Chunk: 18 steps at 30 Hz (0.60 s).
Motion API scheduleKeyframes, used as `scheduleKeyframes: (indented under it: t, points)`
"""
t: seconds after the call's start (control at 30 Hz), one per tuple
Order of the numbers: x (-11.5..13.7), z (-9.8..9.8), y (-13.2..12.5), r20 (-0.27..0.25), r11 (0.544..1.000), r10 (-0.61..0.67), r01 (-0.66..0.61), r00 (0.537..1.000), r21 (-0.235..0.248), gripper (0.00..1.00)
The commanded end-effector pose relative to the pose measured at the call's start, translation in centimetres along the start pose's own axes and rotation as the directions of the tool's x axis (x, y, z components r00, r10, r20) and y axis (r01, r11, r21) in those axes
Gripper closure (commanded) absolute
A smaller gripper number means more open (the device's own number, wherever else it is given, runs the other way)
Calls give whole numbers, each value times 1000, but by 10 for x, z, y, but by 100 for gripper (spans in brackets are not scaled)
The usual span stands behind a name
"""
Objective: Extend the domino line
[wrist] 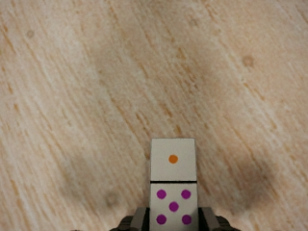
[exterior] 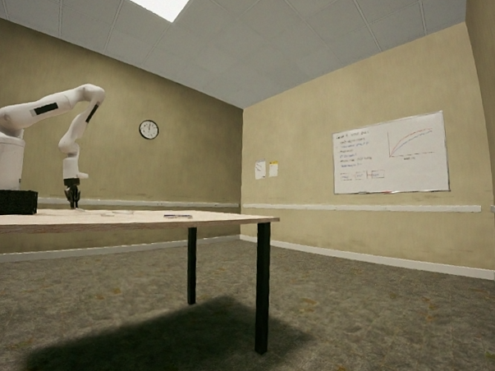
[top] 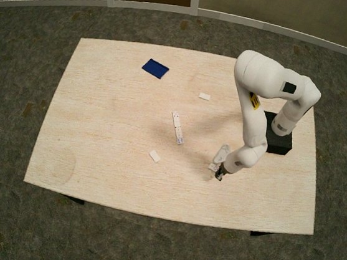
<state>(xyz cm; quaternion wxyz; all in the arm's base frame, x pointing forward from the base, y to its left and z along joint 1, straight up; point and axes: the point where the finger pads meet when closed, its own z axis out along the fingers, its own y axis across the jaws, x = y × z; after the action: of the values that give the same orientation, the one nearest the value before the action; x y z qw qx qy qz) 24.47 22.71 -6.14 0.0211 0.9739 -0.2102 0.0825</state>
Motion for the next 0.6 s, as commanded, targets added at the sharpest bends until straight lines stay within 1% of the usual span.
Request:
scheduleKeyframes:
  t: [0.0,0.57]
  points:
    - [0,1,0,-1,1000,1,-1,1000,0,66]
    - [-3,7,0,-1,1000,1,-1,1000,0,66]
